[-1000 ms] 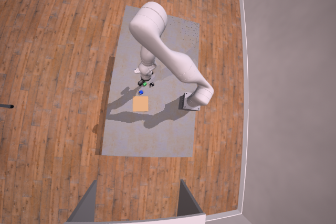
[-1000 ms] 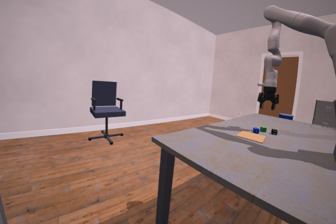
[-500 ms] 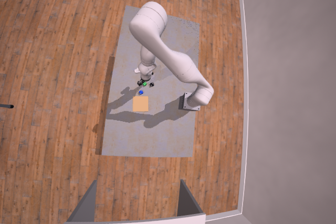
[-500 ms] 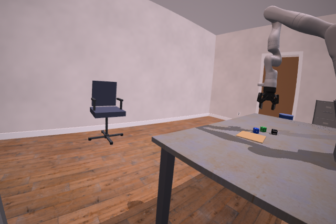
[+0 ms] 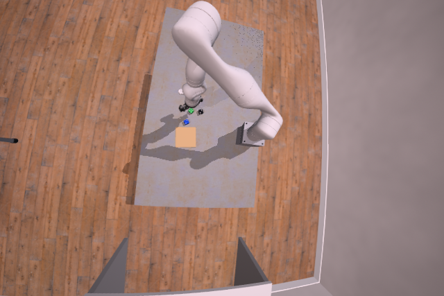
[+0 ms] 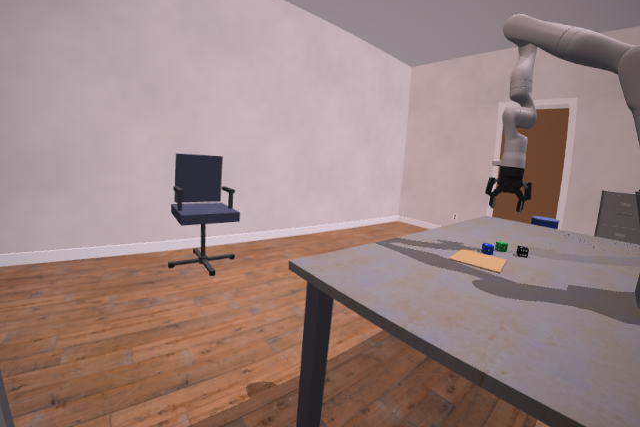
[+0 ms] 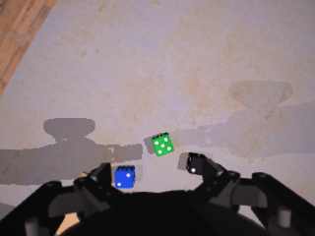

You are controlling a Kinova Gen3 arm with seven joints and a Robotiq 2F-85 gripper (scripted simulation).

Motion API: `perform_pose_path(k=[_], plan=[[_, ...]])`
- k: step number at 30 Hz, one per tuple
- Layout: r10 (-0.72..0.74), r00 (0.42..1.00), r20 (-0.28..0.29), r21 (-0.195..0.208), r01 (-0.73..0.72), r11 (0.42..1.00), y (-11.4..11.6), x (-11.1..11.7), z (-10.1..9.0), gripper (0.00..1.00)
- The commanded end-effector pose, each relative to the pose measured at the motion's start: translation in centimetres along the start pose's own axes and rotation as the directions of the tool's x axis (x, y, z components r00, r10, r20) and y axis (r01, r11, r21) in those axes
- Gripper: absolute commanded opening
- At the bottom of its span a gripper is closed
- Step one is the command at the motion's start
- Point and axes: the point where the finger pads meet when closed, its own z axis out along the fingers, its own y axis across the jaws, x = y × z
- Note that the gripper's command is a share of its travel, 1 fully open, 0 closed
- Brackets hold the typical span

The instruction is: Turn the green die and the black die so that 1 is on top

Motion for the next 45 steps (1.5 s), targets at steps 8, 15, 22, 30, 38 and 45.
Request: perform_pose_path(k=[8,15,22,30,38,45], plan=[[0.320,0.947,-0.004,0.019,-0.320,0.947,-0.4,0.4,0.8,1.00],[0.523,0.852,-0.001,0.031,-0.523,0.852,-0.7,0.6,1.2,1.00],[0.785,0.619,0.009,0.041,-0.785,0.619,-0.9,0.9,1.9,1.00],[0.972,0.235,0.022,0.041,-0.971,0.234,-0.9,1.1,2.6,1.00],[0.996,-0.084,0.027,0.034,-0.996,-0.084,-0.7,1.2,3.0,1.00],[0.907,-0.420,0.024,0.024,-0.907,-0.420,-0.3,1.1,3.4,1.00]])
